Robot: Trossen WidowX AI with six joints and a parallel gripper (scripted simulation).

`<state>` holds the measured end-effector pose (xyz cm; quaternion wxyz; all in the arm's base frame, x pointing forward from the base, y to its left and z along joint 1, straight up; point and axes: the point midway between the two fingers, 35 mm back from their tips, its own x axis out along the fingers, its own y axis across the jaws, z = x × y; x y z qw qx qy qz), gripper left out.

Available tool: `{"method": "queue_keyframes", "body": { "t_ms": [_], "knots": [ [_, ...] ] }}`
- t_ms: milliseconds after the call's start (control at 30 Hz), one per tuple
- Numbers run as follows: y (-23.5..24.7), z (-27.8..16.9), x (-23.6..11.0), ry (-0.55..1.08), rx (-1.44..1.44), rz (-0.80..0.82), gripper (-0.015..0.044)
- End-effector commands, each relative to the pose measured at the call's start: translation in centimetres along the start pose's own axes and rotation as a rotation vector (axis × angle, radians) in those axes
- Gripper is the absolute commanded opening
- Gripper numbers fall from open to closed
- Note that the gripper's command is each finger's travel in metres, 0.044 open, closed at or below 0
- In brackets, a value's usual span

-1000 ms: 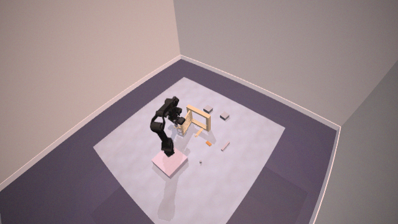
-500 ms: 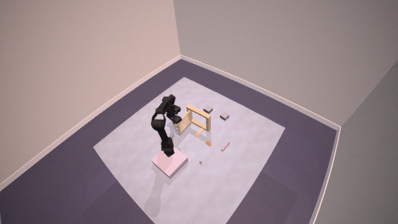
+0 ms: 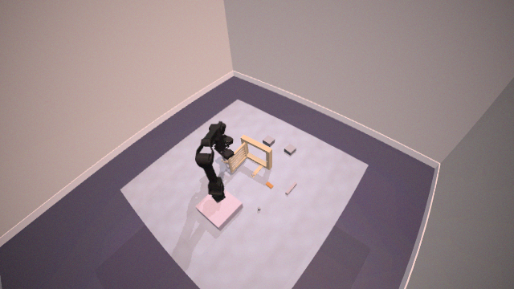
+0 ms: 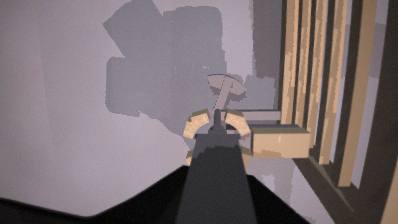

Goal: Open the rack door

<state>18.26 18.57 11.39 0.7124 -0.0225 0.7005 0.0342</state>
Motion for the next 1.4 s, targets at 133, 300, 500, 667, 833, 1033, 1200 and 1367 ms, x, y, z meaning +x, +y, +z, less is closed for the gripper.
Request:
{"method": "queue_keyframes", "body": {
  "t_ms": [133,300,500,667,833,1033,1200,1367],
  "knots": [
    [0.0,0.0,0.0,0.001,0.017,-0.003,0.0124],
    [0.0,0.0,0.0,0.001,0.017,-0.003,0.0255],
    [0.0,0.0,-0.3,0.001,0.017,-0.003,0.0291],
    [0.1,0.1,-1.0,0.001,0.017,-0.002,0.0291],
    [0.1,0.1,-1.6,0.001,0.017,-0.002,0.0291],
    [0.1,0.1,-2.4,0.001,0.017,-0.002,0.0291],
    [0.2,0.1,-3.0,0.001,0.017,-0.002,0.0291],
    [0.2,0.1,-3.6,0.001,0.017,-0.002,0.0291]
  ]
}}
